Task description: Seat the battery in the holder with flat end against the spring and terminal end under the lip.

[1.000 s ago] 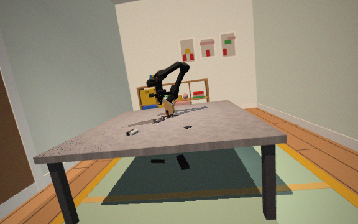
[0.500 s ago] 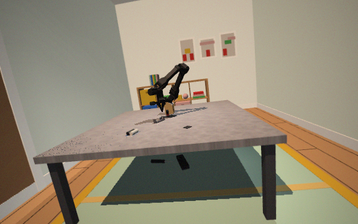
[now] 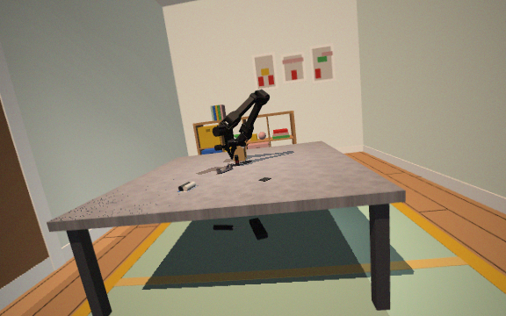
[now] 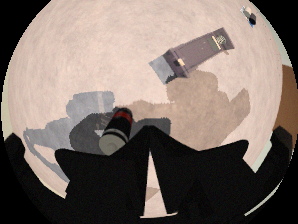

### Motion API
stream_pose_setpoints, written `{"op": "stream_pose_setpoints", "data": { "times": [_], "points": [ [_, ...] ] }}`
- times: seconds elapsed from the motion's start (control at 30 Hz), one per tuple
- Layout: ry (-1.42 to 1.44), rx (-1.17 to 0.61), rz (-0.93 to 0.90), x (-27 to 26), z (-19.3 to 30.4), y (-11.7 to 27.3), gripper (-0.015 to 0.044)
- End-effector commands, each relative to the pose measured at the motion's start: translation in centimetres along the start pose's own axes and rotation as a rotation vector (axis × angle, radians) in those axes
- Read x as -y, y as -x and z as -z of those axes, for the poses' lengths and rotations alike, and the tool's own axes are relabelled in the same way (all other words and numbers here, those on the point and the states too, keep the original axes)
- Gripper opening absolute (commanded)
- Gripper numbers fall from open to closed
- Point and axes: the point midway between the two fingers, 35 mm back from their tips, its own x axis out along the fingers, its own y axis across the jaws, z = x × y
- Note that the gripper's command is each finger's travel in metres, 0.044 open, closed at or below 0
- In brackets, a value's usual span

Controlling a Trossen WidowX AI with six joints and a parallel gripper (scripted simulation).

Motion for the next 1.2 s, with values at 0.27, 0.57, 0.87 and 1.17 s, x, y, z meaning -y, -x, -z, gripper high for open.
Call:
{"op": "stream_pose_setpoints", "data": {
  "times": [0.27,0.57,0.87,1.17],
  "points": [
    [-0.004,-0.001,-0.005,-2.1,-0.1,-0.1,0.0],
    [-0.004,-0.001,-0.006,-3.6,0.0,-0.1,0.0],
    [-0.004,0.0,-0.008,-5.1,0.2,-0.2,0.0],
    [-0.001,-0.001,0.002,-4.9,0.0,1.6,0.0]
  ]
}}
